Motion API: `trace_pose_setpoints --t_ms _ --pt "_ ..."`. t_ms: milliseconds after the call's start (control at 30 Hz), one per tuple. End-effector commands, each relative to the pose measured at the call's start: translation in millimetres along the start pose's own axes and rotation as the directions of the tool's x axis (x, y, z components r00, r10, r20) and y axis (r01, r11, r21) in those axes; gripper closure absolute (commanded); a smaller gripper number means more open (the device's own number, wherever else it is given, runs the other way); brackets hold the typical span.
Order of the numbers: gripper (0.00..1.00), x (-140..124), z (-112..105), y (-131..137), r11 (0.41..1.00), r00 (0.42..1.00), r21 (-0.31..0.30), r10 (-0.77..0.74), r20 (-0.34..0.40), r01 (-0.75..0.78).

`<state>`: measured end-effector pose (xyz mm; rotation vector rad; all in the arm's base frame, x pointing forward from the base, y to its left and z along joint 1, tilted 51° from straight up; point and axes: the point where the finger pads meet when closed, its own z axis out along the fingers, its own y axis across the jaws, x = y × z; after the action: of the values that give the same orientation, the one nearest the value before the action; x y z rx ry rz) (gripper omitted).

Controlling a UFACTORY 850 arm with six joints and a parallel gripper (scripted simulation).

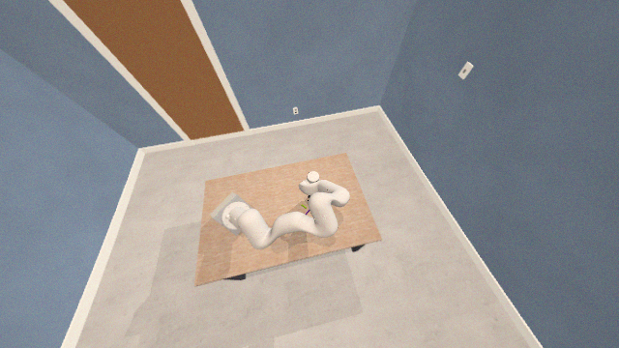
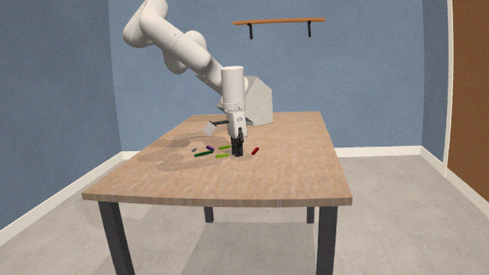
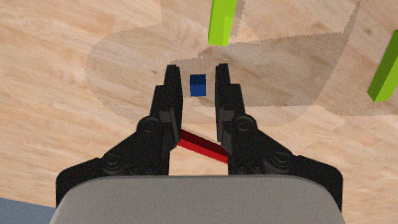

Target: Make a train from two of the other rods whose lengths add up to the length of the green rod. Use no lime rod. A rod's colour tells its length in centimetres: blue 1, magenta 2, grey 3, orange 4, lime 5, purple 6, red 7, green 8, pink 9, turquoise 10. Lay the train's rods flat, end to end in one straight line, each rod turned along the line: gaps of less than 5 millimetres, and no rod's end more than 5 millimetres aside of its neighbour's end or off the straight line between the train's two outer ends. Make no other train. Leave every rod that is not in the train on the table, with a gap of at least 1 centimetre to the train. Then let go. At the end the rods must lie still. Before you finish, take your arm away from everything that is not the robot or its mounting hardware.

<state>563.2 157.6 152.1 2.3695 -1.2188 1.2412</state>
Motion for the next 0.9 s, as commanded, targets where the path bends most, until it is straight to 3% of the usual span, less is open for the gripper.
trace_pose_setpoints --t_ms 0,300,333,867 --pt "0.76 0.0 -0.5 -0.5 1.000 1.000 0.001 0.000 0.000 0.000" --pt "0.76 0.0 -0.5 -0.5 1.000 1.000 0.001 0.000 0.000 0.000" --pt "0.96 0.0 -0.5 -0.5 1.000 1.000 0.001 0.000 0.000 0.000" --pt "0.96 0.0 -0.5 -0.5 1.000 1.000 0.001 0.000 0.000 0.000"
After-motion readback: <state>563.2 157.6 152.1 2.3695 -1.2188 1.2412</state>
